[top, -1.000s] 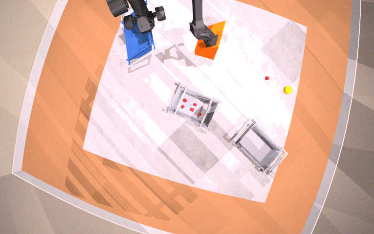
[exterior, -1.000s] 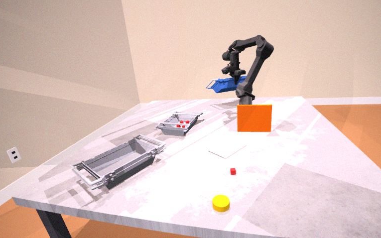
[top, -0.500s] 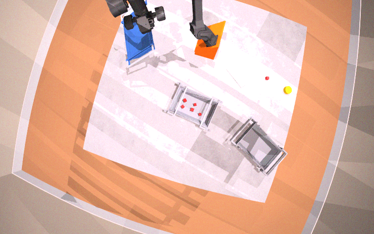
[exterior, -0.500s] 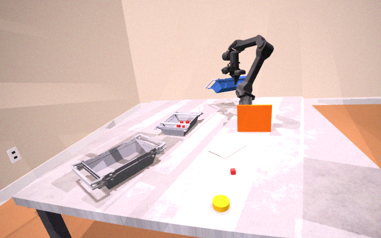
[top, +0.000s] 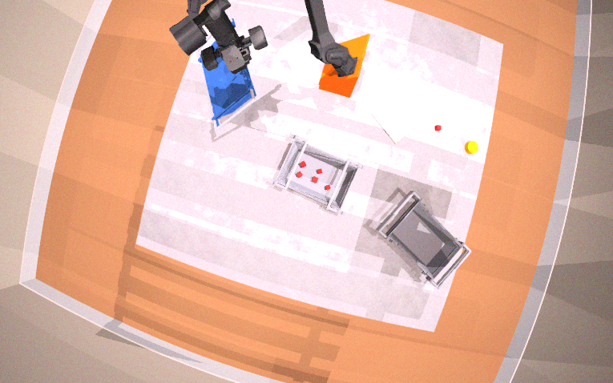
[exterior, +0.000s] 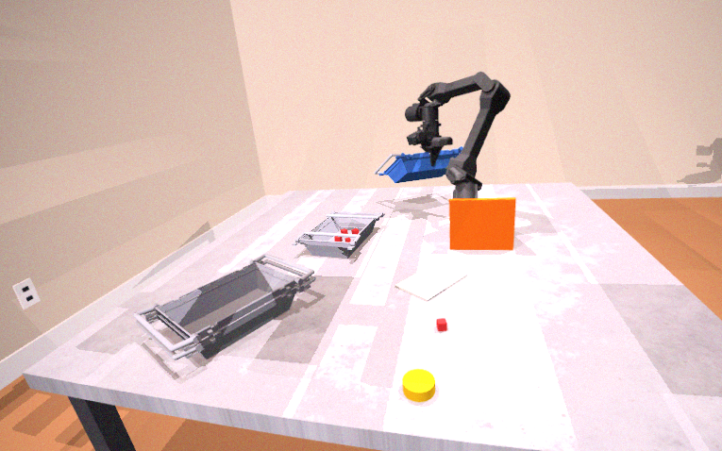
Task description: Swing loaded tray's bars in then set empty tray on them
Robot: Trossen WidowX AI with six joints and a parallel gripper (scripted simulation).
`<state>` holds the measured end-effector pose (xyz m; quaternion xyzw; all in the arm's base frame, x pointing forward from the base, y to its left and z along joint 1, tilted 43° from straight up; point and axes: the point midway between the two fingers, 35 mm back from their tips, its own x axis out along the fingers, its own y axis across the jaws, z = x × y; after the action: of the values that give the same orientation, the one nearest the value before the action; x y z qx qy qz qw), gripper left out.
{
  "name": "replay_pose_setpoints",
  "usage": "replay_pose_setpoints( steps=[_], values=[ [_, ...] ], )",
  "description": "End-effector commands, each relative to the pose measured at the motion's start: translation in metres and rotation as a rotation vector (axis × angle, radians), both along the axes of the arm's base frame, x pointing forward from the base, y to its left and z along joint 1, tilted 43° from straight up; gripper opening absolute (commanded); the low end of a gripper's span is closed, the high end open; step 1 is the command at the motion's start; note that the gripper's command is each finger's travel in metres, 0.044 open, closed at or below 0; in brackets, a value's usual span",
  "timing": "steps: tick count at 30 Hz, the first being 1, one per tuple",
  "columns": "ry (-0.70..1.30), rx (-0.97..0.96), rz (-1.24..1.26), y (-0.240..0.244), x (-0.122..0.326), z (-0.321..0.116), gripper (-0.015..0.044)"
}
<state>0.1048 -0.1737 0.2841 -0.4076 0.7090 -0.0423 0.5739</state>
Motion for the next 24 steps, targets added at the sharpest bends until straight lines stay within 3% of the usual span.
replay_pose_setpoints(
  steps=[1,24],
  values=[
    [0.0,0.002,0.033,0.0,0.017,0.001,0.0],
    [0.129,0.077,0.194,0.022,0.105,-0.036,0.0]
  ],
)
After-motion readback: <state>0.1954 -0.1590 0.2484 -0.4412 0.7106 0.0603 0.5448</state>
